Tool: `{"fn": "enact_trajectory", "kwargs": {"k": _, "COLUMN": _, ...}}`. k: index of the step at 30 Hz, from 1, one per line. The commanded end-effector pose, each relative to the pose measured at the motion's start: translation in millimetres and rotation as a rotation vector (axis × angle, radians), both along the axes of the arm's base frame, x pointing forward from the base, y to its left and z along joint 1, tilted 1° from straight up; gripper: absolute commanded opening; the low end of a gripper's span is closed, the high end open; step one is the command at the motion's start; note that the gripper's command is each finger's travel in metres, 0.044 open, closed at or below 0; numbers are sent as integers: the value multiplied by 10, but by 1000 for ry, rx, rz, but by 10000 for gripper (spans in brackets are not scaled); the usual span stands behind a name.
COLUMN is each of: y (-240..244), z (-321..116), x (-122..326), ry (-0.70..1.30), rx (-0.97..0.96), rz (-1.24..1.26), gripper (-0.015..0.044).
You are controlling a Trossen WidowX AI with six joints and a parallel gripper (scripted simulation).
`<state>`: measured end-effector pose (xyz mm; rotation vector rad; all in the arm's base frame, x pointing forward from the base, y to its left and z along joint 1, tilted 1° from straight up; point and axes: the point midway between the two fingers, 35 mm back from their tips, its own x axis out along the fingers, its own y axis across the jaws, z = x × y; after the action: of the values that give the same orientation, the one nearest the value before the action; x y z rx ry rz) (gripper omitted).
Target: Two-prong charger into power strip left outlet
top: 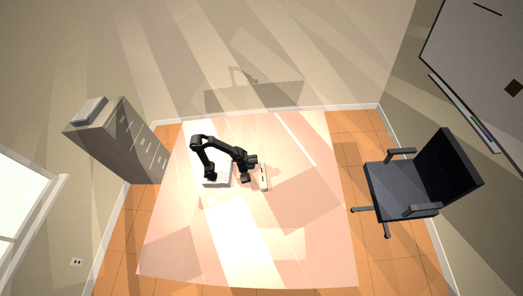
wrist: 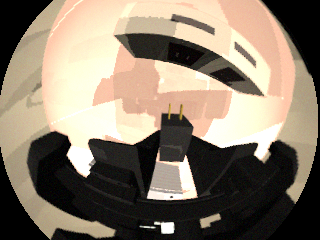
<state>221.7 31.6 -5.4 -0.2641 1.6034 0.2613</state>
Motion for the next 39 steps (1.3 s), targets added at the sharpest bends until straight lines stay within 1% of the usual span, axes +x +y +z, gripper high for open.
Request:
{"fn": "enact_trajectory", "kwargs": {"k": 1, "y": 39, "z": -46, "x": -35, "ry": 9, "rx": 2, "rz": -63, "gripper": 0}}
{"fn": "enact_trajectory", "kwargs": {"k": 9, "y": 64, "z": -64, "x": -15, "ry": 11, "rx": 2, "rz": -105, "gripper": 0}}
{"fn": "enact_trajectory", "kwargs": {"k": 39, "y": 139, "z": -76, "x": 339, "ry": 11, "rx": 2, "rz": -164, "gripper": 0}}
